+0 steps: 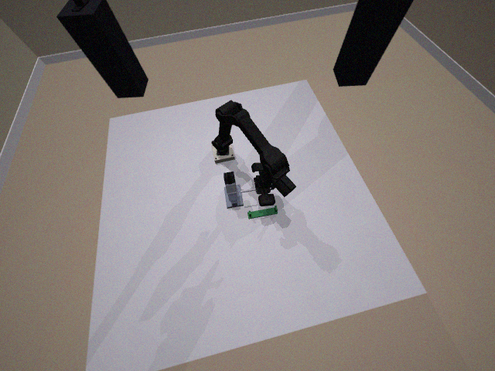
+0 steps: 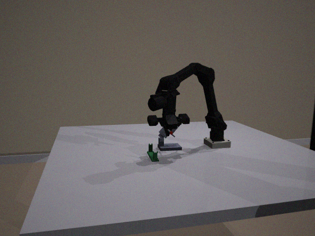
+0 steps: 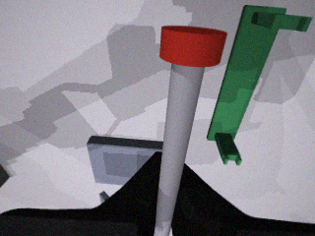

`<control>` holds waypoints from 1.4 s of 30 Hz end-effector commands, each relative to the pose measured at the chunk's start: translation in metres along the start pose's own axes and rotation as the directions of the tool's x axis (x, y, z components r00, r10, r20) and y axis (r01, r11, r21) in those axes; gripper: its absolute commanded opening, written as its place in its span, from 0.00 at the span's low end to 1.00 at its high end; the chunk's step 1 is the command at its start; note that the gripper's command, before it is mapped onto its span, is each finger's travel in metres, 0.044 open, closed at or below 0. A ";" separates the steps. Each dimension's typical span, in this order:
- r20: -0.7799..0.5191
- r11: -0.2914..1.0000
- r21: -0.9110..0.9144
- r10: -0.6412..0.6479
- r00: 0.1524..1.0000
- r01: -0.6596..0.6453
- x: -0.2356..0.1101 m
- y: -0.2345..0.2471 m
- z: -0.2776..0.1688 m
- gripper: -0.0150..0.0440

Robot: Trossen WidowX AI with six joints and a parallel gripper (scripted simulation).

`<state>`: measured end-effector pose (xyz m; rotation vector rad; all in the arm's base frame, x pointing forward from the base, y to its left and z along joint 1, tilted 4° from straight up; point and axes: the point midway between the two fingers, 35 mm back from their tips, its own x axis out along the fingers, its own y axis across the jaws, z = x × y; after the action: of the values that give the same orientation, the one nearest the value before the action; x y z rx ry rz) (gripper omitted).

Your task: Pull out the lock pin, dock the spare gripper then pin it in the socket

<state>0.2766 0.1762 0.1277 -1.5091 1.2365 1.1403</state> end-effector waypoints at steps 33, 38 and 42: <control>0.015 1.000 0.006 -0.007 1.000 0.007 0.043 0.010 0.002 0.25; 0.016 1.000 0.004 -0.001 1.000 0.001 0.045 0.010 -0.002 0.25; 0.016 1.000 0.004 0.002 1.000 -0.002 0.045 0.010 -0.005 0.25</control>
<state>0.2719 0.1616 0.0806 -1.4967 1.2397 1.1460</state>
